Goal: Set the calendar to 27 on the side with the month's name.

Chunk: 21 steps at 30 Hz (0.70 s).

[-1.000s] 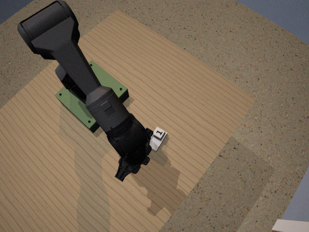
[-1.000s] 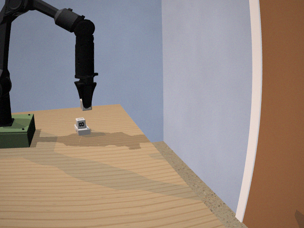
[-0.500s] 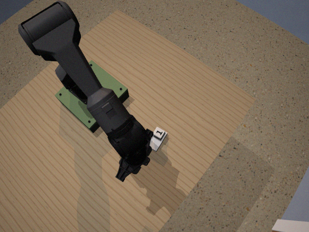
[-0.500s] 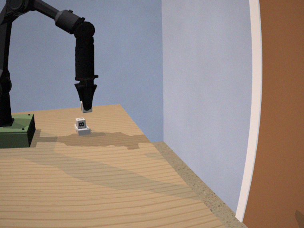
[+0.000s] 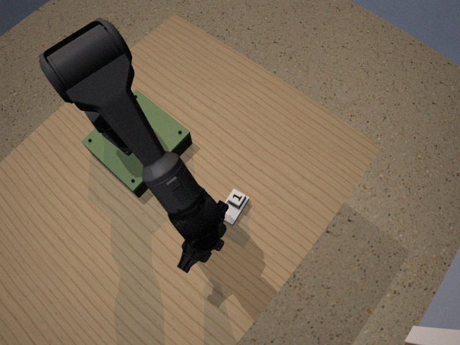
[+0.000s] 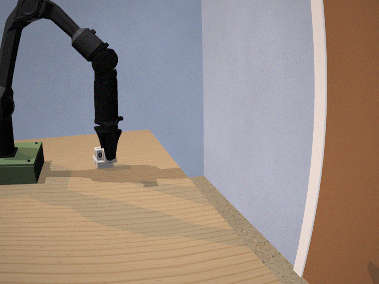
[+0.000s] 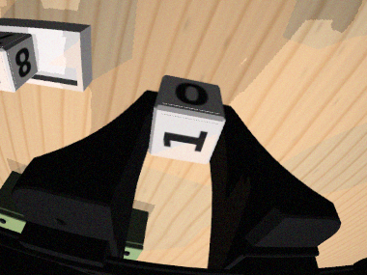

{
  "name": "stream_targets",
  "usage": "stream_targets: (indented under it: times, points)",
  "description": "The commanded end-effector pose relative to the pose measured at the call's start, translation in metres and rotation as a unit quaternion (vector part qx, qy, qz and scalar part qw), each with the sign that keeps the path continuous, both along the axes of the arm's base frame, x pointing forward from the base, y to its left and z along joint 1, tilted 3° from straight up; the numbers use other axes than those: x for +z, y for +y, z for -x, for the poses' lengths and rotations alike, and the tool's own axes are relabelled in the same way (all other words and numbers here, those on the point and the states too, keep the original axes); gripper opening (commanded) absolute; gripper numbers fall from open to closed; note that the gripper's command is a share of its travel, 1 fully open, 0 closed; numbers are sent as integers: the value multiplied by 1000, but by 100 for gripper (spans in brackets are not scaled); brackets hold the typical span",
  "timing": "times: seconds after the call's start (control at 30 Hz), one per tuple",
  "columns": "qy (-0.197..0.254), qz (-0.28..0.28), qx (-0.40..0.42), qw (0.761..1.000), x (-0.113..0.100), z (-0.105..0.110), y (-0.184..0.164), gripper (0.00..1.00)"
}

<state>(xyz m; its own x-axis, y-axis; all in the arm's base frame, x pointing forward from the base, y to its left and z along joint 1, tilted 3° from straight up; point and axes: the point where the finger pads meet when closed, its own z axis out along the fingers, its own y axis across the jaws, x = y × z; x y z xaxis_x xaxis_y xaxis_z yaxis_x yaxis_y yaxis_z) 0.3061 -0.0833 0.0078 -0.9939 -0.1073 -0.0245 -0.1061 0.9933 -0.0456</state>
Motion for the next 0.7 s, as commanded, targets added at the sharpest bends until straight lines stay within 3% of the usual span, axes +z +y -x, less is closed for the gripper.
stream_targets:
  times: [0.0,0.33,0.67]
  points:
    - [2,0,-1,1000,-11,0,-1,35]
    - [2,0,-1,1000,-34,-1,-1,35]
    - [0,0,-1,1000,-35,-1,-2,35]
